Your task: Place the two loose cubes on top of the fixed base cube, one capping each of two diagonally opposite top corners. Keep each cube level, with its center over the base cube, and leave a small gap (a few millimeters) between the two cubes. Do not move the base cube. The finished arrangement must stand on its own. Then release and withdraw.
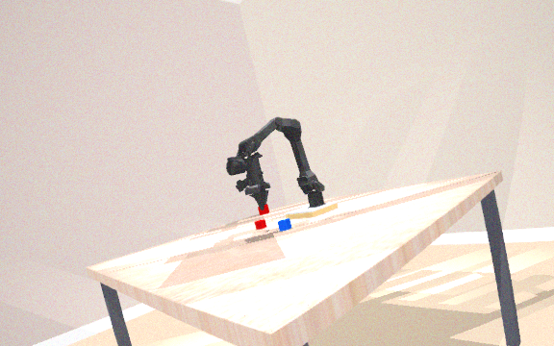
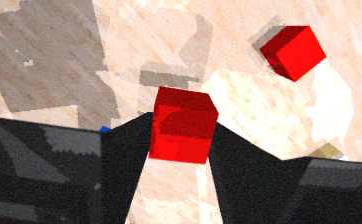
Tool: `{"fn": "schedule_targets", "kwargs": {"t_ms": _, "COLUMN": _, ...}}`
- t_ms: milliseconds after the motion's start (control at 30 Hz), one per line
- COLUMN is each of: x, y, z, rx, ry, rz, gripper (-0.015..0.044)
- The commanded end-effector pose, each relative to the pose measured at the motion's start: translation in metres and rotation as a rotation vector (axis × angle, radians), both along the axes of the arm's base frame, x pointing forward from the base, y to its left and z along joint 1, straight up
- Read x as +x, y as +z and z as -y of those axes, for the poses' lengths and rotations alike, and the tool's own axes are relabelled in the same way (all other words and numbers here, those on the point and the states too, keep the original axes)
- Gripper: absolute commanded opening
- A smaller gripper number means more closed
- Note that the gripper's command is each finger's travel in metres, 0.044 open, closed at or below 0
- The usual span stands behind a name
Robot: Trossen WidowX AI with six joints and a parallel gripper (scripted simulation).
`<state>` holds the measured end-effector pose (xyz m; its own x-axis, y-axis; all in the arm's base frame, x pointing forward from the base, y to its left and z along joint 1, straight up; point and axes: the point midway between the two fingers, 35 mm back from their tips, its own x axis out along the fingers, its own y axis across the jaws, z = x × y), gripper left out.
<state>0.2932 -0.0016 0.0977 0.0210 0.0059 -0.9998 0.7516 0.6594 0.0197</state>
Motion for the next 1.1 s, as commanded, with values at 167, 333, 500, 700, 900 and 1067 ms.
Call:
{"fn": "schedule_targets", "kwargs": {"t_ms": 167, "x": -0.004, "y": 0.034, "z": 0.0, "rx": 0.001, "ry": -0.002, "rz": 0.011, "gripper": 0.0105}}
{"fn": "schedule_targets", "kwargs": {"t_ms": 333, "x": -0.006, "y": 0.042, "z": 0.0, "rx": 0.001, "ry": -0.002, "rz": 0.011, "gripper": 0.0105}}
{"fn": "schedule_targets", "kwargs": {"t_ms": 500, "x": -0.005, "y": 0.04, "z": -0.004, "rx": -0.001, "ry": 0.099, "rz": 0.011, "gripper": 0.0105}}
{"fn": "schedule_targets", "kwargs": {"t_ms": 700, "x": -0.005, "y": 0.035, "z": -0.014, "rx": -0.007, "ry": 0.341, "rz": 0.013, "gripper": 0.0105}}
{"fn": "schedule_targets", "kwargs": {"t_ms": 900, "x": -0.004, "y": 0.03, "z": -0.024, "rx": -0.012, "ry": 0.584, "rz": 0.015, "gripper": 0.0105}}
{"fn": "schedule_targets", "kwargs": {"t_ms": 1067, "x": -0.004, "y": 0.026, "z": -0.032, "rx": -0.017, "ry": 0.786, "rz": 0.016, "gripper": 0.0105}}
